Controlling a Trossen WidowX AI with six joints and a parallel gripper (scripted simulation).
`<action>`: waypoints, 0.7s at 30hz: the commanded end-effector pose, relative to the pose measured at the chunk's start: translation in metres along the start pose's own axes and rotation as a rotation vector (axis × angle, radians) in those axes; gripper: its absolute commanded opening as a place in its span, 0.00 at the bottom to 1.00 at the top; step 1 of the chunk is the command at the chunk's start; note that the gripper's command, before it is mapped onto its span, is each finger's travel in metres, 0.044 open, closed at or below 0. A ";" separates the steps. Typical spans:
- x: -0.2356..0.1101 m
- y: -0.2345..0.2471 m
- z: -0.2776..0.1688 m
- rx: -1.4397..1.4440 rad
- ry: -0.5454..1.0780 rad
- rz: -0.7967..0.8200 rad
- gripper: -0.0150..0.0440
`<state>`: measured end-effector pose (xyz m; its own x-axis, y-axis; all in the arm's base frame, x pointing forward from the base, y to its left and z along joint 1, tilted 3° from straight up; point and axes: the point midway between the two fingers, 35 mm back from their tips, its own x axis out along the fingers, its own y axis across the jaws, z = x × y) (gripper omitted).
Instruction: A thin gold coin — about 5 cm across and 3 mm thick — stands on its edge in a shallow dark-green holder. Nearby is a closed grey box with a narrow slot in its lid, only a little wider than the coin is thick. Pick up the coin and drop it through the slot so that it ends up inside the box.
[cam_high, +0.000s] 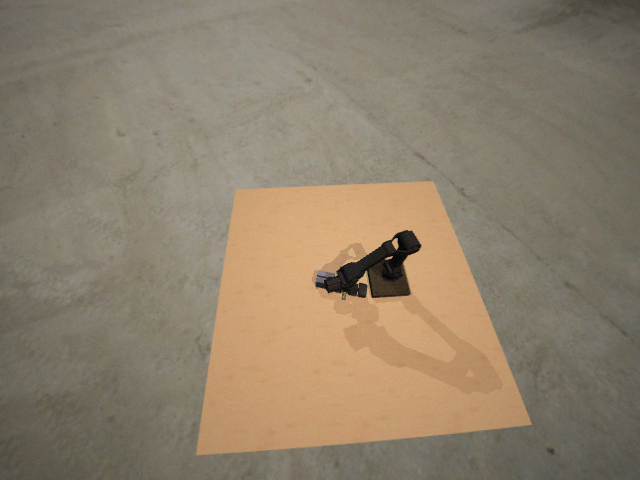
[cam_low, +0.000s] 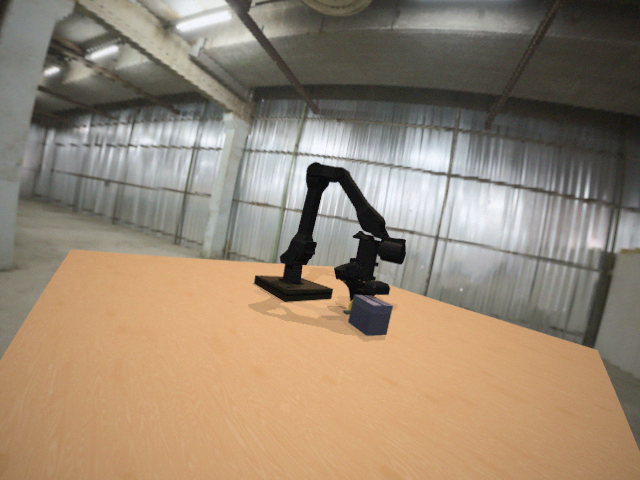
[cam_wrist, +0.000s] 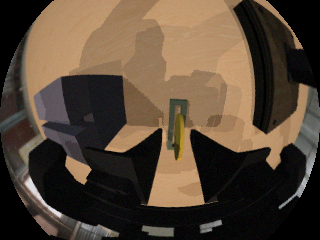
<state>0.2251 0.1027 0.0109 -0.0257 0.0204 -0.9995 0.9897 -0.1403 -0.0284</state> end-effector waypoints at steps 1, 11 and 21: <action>0.003 -0.001 0.001 0.005 -0.006 0.000 0.48; 0.003 -0.001 0.001 0.005 -0.006 0.000 0.25; -0.010 0.001 0.000 0.005 -0.006 0.001 0.25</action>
<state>0.2233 0.1016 0.0137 -0.0355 0.0144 -0.9993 0.9892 -0.1415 -0.0372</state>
